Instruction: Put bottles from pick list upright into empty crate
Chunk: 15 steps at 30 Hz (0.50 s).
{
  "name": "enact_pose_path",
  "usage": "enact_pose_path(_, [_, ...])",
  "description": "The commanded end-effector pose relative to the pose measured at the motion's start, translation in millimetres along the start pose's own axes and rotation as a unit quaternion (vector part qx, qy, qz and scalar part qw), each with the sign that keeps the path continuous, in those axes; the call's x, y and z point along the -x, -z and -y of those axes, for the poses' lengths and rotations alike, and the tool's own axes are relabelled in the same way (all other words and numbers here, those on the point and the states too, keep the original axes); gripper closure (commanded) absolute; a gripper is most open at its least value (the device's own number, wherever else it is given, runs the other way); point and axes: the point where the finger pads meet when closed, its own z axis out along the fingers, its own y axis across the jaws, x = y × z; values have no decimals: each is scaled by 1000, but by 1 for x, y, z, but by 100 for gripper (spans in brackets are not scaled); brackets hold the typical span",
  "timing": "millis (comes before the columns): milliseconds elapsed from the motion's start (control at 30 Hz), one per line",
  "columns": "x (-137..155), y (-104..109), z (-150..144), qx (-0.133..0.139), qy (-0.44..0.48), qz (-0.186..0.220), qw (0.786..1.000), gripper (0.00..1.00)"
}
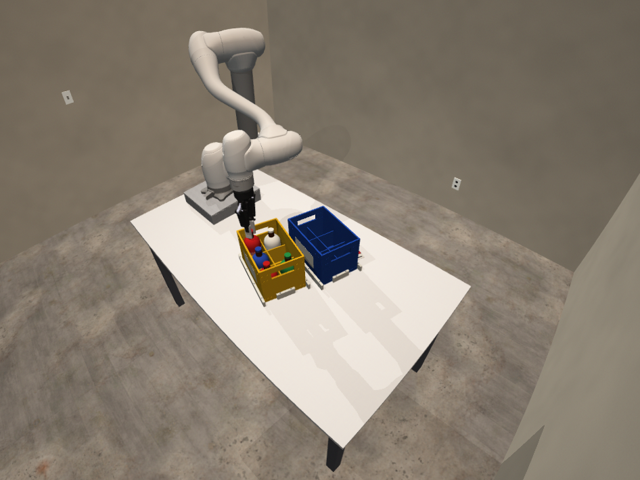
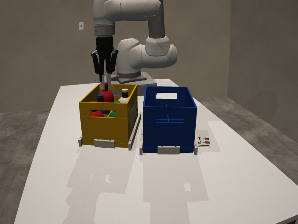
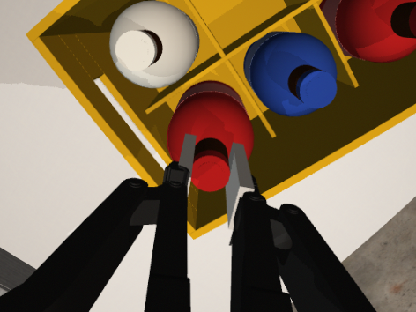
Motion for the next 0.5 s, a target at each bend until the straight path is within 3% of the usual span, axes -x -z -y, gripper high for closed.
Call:
enact_pose_path(0, [0, 4, 0, 0, 0, 0, 1000, 100])
enact_pose_path(467, [0, 24, 0, 0, 0, 0, 1000, 100])
